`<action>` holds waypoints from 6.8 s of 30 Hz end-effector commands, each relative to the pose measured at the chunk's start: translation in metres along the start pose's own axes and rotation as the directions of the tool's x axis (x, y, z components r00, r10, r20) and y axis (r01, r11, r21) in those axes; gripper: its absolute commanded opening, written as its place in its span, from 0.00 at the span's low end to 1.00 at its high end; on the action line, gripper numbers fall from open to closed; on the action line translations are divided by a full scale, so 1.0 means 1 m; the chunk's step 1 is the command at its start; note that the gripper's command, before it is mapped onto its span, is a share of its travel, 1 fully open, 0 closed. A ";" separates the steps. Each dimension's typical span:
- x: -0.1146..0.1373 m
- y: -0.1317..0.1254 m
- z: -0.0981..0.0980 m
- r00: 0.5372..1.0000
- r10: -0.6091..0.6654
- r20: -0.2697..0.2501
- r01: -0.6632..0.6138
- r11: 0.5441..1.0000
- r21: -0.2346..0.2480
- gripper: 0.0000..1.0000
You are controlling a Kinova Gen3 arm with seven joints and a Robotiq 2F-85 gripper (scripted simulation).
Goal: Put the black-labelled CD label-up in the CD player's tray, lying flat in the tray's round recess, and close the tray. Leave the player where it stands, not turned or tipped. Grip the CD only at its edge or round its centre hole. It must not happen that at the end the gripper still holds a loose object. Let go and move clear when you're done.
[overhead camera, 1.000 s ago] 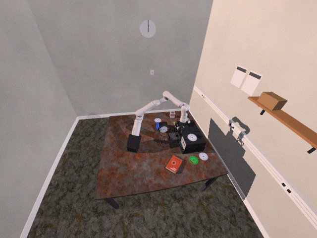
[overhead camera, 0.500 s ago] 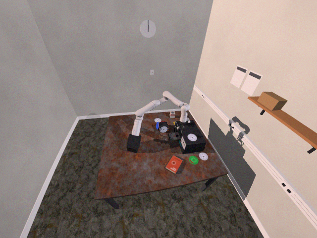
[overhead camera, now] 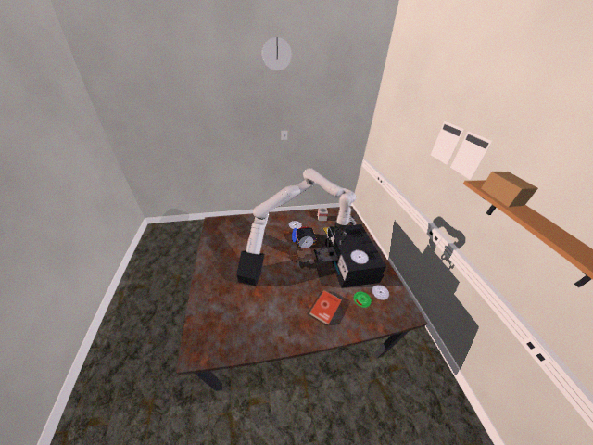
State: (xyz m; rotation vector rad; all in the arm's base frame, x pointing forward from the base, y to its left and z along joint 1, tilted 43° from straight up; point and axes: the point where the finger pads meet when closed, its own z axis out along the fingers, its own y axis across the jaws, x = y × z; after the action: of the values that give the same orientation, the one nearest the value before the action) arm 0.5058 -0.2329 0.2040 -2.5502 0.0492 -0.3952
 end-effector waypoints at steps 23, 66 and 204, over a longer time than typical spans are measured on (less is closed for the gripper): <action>0.021 -0.059 -0.032 0.954 -0.300 0.013 0.300 0.954 -0.005 1.00; 0.020 -0.104 -0.045 0.900 -0.435 0.007 0.435 0.900 -0.001 1.00; -0.061 -0.181 0.002 0.983 -0.172 -0.068 0.178 0.981 0.081 1.00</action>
State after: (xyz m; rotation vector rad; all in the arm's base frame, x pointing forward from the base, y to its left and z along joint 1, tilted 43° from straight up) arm 0.4412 -0.0733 0.2805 -2.4652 -0.1672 -0.5267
